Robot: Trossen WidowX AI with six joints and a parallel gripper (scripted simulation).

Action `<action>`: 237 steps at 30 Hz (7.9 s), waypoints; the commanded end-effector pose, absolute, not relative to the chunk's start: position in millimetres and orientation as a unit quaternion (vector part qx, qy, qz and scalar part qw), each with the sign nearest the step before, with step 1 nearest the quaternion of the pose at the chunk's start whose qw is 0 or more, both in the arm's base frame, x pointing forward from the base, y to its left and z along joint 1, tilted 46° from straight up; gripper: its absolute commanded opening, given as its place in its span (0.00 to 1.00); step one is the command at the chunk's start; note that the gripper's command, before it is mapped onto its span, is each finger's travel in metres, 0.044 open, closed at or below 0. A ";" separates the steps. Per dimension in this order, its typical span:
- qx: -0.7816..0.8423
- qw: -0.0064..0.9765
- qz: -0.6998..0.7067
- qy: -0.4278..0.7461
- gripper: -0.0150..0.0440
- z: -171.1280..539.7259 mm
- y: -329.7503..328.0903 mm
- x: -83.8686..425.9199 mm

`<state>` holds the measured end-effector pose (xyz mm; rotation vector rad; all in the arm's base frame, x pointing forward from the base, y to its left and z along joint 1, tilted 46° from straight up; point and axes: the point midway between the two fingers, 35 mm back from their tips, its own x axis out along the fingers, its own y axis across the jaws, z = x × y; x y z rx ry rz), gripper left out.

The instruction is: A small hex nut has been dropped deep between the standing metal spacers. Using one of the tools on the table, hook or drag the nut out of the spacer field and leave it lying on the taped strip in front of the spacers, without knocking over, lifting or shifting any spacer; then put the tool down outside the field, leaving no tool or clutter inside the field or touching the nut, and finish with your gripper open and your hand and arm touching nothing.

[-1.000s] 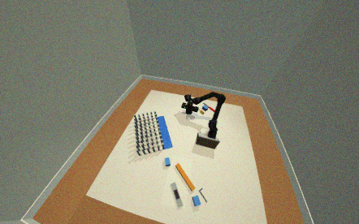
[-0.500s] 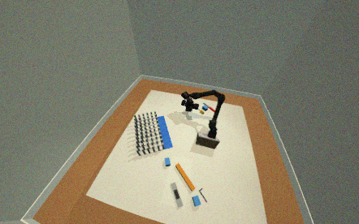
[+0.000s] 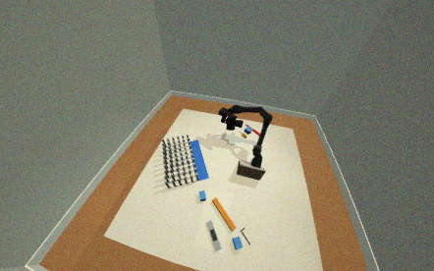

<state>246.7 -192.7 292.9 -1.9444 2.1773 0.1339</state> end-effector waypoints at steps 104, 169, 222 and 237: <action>0.336 0.758 -0.514 0.219 0.25 177.9 -41.5 277.3; 0.728 0.443 -0.521 0.044 0.25 52.2 -71.6 280.5; 0.727 0.451 -0.516 0.038 0.25 22.1 -95.1 286.1; 0.728 0.451 -0.515 0.038 0.25 19.4 -92.8 292.9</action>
